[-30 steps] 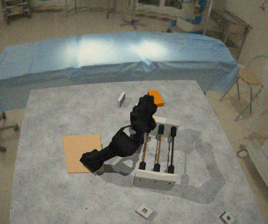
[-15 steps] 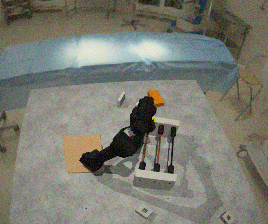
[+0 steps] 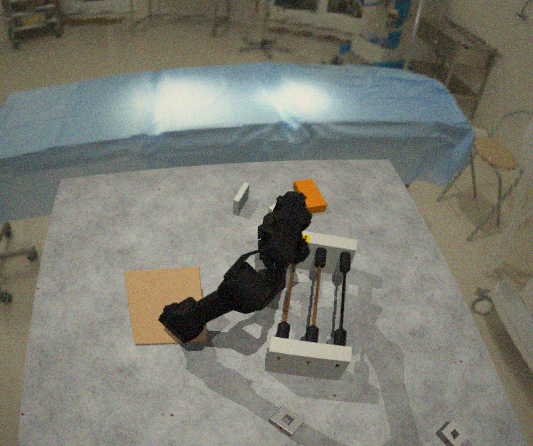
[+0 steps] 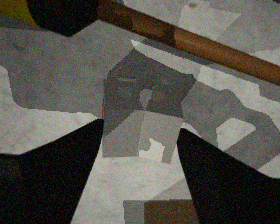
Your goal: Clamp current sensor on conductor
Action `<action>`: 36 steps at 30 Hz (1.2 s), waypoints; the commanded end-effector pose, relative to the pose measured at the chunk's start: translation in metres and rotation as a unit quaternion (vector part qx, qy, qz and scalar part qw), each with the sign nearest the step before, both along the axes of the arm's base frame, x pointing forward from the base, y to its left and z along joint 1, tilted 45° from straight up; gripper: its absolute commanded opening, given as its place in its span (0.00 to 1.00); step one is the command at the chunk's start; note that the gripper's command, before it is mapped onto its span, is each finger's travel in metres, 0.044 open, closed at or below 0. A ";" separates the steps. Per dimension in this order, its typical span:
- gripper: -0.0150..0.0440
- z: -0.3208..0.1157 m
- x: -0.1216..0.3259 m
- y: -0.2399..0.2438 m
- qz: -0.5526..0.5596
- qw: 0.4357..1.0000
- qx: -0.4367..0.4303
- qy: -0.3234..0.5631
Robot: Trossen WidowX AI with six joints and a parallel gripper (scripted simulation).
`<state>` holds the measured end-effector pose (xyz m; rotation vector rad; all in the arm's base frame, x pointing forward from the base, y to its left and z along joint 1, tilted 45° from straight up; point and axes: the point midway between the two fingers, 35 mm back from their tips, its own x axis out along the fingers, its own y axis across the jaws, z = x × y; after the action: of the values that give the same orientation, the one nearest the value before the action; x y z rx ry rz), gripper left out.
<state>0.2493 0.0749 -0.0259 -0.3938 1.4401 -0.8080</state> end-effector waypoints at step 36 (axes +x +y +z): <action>0.25 0.073 0.013 0.064 0.175 0.977 -0.008 0.124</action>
<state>0.2604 0.1410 0.0464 -0.6523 1.5181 -0.5816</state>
